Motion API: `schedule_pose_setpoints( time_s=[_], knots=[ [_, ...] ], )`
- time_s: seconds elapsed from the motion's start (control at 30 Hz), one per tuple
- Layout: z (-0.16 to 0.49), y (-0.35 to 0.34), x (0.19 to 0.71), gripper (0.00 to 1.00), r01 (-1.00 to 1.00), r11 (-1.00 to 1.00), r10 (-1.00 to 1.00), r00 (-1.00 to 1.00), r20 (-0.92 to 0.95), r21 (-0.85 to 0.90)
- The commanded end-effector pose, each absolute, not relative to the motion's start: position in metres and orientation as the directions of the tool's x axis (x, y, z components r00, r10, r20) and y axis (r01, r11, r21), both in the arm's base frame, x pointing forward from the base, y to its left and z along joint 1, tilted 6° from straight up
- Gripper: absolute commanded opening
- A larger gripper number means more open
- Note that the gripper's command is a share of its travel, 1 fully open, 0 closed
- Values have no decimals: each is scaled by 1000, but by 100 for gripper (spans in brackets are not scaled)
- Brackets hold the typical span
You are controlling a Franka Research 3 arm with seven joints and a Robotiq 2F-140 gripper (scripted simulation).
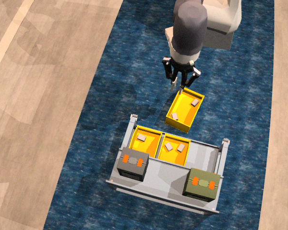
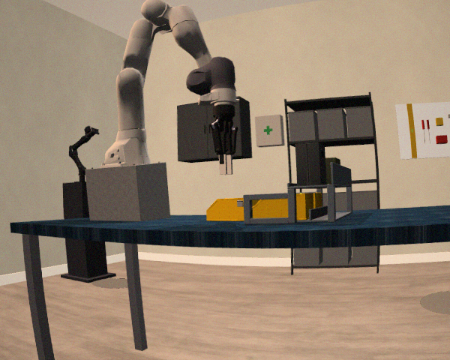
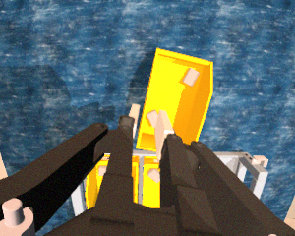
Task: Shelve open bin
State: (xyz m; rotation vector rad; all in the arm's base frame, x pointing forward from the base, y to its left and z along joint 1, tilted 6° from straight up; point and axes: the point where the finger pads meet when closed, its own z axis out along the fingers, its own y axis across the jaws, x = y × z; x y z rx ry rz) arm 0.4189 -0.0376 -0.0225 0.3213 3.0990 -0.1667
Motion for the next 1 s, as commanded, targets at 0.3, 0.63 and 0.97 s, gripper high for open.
schedule_pose_setpoints(
  time_s=[0.3, 0.63, 0.97],
  knots=[
    [-22, -38, 419, 15, 211, 972, 208, -977, -35, -104],
    [-22, -38, 419, 15, 211, 972, 208, -977, -35, -104],
    [-25, -39, 419, 15, 211, 972, 208, -977, -35, -104]
  ],
)
